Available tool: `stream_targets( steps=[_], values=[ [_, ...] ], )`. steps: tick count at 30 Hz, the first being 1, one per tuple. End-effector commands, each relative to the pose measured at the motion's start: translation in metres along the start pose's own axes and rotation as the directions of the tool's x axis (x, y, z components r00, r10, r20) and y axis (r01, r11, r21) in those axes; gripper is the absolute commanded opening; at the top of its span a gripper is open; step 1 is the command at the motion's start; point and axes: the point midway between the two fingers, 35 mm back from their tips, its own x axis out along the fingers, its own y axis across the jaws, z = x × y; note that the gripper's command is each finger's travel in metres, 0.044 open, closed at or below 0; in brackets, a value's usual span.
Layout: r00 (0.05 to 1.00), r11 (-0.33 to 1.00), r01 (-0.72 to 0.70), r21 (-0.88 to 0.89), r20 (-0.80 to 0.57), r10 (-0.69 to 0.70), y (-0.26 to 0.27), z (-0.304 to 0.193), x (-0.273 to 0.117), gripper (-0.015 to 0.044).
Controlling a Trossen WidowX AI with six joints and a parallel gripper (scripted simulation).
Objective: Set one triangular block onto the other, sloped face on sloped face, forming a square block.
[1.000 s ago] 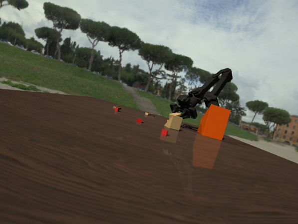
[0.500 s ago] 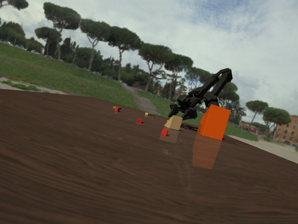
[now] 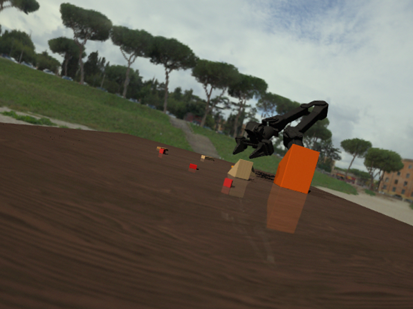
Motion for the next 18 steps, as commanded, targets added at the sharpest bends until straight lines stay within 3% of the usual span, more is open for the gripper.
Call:
stream_targets(
  steps=[1, 6, 11, 18],
  values=[
    [1.0, 1.0, 0.007, -0.001, 0.0, -0.007, -0.001, 0.024, -0.023, 0.044],
    [1.0, 1.0, 0.024, 0.0, 0.01, -0.024, 0.005, 0.043, -0.053, 0.044],
    [1.0, 1.0, 0.015, -0.005, 0.015, -0.015, 0.003, 0.043, -0.048, 0.044],
    [0.959, 0.978, -0.154, 0.141, -0.217, 0.183, 0.011, 0.035, -0.043, 0.044]
  ],
)
